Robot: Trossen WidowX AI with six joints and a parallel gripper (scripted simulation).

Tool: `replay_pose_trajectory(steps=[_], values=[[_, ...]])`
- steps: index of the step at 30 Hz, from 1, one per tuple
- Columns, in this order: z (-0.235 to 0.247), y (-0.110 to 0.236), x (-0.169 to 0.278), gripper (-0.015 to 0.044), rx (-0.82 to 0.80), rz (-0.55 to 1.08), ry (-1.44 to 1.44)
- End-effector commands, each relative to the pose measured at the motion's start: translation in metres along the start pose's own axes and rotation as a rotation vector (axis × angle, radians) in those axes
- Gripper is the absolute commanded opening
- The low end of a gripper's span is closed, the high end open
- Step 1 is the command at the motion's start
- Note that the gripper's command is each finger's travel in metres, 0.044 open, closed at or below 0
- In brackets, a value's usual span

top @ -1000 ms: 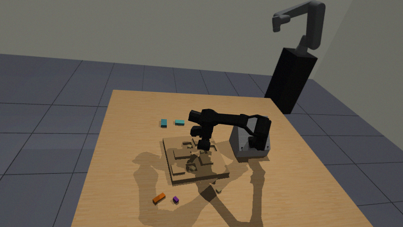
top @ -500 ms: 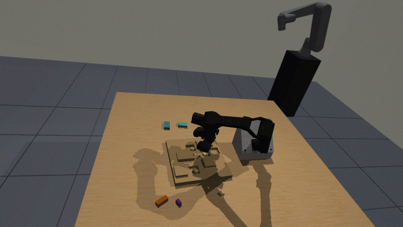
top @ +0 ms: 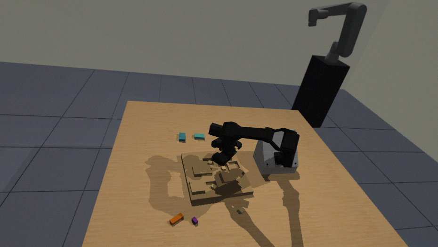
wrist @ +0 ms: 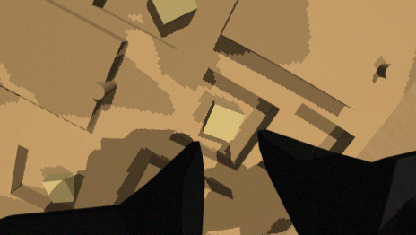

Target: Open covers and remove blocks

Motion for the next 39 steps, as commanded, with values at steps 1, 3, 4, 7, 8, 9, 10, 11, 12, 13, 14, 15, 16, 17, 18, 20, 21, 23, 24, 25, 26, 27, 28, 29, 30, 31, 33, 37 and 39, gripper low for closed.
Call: replay_pose_trajectory(steps=[1, 3, 4, 7, 8, 9, 10, 11, 12, 13, 14, 15, 16, 17, 18, 20, 21, 23, 24, 25, 26, 27, 28, 29, 30, 31, 33, 37, 39], values=[[0.0004, -0.0001, 0.0, 0.0144, -0.005, 0.0, -0.053], [0.0004, -0.0001, 0.0, 0.0144, -0.005, 0.0, -0.083], [0.0004, -0.0001, 0.0, 0.0144, -0.005, 0.0, -0.098], [0.0004, -0.0001, 0.0, 0.0144, -0.005, 0.0, -0.143], [0.0004, -0.0001, 0.0, 0.0144, -0.005, 0.001, -0.158], [0.0004, -0.0001, 0.0, 0.0144, -0.005, 0.001, -0.173], [0.0004, -0.0001, 0.0, 0.0144, -0.004, 0.001, -0.188], [0.0004, -0.0001, 0.0, 0.0144, -0.004, 0.001, -0.203], [0.0004, -0.0001, 0.0, 0.0144, -0.004, 0.001, -0.218], [0.0004, -0.0001, 0.0, 0.0144, -0.004, 0.001, -0.233], [0.0004, -0.0001, 0.0, 0.0144, -0.004, 0.001, -0.248], [0.0004, -0.0001, 0.0, 0.0144, -0.004, 0.001, -0.262], [0.0004, -0.0001, 0.0001, 0.0144, -0.004, 0.001, -0.277], [0.0004, -0.0001, 0.0001, 0.0144, -0.004, 0.001, -0.292], [0.0004, -0.0001, 0.0001, 0.0144, -0.004, 0.001, -0.307], [0.0004, -0.0001, 0.0001, 0.0144, -0.004, 0.001, -0.337], [0.0004, -0.0001, 0.0001, 0.0144, -0.004, 0.001, -0.352], [0.0004, -0.0001, 0.0, 0.0144, -0.004, 0.001, -0.382], [0.0004, -0.0001, 0.0, 0.0144, -0.004, 0.001, -0.397], [0.0004, -0.0001, 0.0, 0.0144, -0.004, 0.001, -0.412], [0.0004, -0.0001, 0.0, 0.0144, -0.004, 0.001, -0.427], [0.0003, -0.0001, 0.0, 0.0144, -0.004, 0.001, -0.442], [0.0003, -0.0001, 0.0, 0.0144, -0.004, 0.001, -0.457], [0.0003, -0.0001, 0.0, 0.0144, -0.004, 0.001, -0.472], [0.0003, -0.0001, 0.0, 0.0144, -0.004, 0.001, -0.487], [0.0003, -0.0001, 0.0, 0.0144, -0.004, 0.001, -0.502], [0.0003, -0.0001, 0.0, 0.0144, -0.004, 0.001, -0.532], [0.0003, -0.0001, 0.0, 0.0144, -0.004, 0.001, -0.554], [0.0003, -0.0001, 0.0, 0.0144, -0.004, 0.001, -0.554]])
Point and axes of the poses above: the point midway between the two fingers, 35 mm back from their tips, its own y axis back along the fingers, its own z axis across the jaws, x = y × z, the point moved 7 cm from there along y, back along the fingers, and after that the axes turned 1 degree about y, right-handed, at the moved point
